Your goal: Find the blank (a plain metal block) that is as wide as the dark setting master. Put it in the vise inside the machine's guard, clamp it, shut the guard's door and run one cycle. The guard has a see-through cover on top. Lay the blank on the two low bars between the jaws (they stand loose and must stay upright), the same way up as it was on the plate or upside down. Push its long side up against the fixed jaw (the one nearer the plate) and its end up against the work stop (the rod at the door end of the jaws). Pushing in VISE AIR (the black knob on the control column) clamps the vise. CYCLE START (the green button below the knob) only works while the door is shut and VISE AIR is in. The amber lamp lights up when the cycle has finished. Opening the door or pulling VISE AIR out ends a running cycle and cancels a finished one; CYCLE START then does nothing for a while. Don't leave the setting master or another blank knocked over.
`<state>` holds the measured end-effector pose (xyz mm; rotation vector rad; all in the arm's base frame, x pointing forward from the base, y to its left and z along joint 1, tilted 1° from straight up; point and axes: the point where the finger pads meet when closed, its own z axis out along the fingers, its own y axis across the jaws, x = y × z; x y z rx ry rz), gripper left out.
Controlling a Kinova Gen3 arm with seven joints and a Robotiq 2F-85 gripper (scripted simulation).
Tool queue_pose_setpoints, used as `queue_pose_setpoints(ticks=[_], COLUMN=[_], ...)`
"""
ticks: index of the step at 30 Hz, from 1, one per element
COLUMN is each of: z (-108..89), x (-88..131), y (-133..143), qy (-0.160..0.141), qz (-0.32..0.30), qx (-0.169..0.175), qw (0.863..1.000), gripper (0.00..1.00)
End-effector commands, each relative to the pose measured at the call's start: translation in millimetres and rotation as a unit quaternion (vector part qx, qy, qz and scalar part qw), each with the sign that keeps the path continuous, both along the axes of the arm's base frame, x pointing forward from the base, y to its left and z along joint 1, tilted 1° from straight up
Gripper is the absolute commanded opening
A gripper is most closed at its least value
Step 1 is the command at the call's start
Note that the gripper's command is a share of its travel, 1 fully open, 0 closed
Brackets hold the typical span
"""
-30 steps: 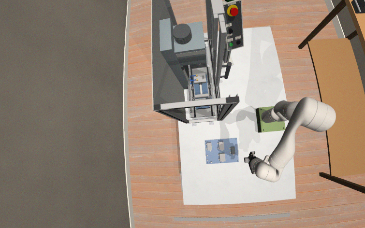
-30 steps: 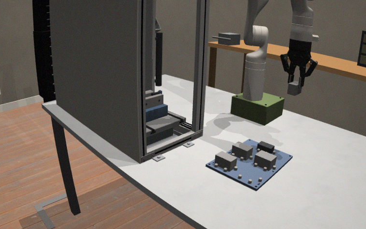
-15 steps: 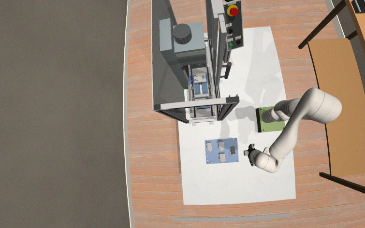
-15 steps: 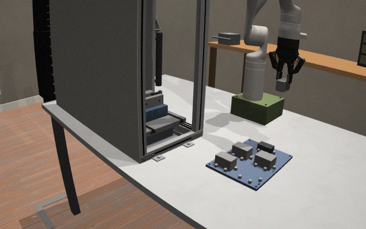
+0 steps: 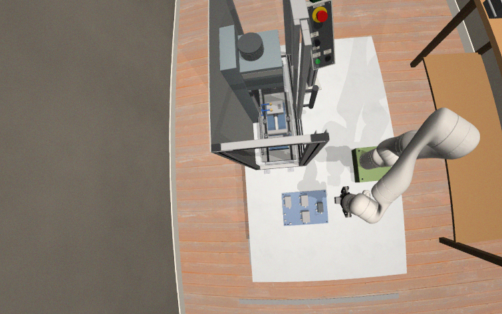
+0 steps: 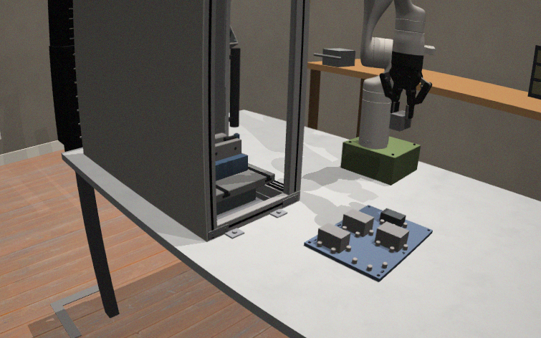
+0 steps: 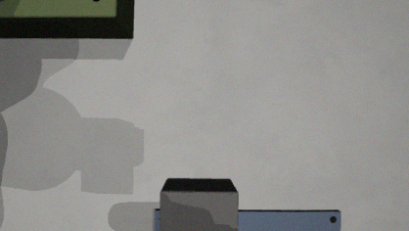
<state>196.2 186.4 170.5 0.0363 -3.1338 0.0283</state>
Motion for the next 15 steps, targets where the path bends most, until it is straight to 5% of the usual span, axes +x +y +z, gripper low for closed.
queue_pose_setpoints(ticks=[1,7,15], z=[0.9,1.2,1.2], x=[1,2,2], y=[0,-50,-50], qy=[-0.001,-0.001,-0.001], qz=[-0.002,-0.002,-0.002], qx=[0.004,0.004,0.004], qw=[1.0,1.0,1.0], gripper=[0.1,0.1,0.1])
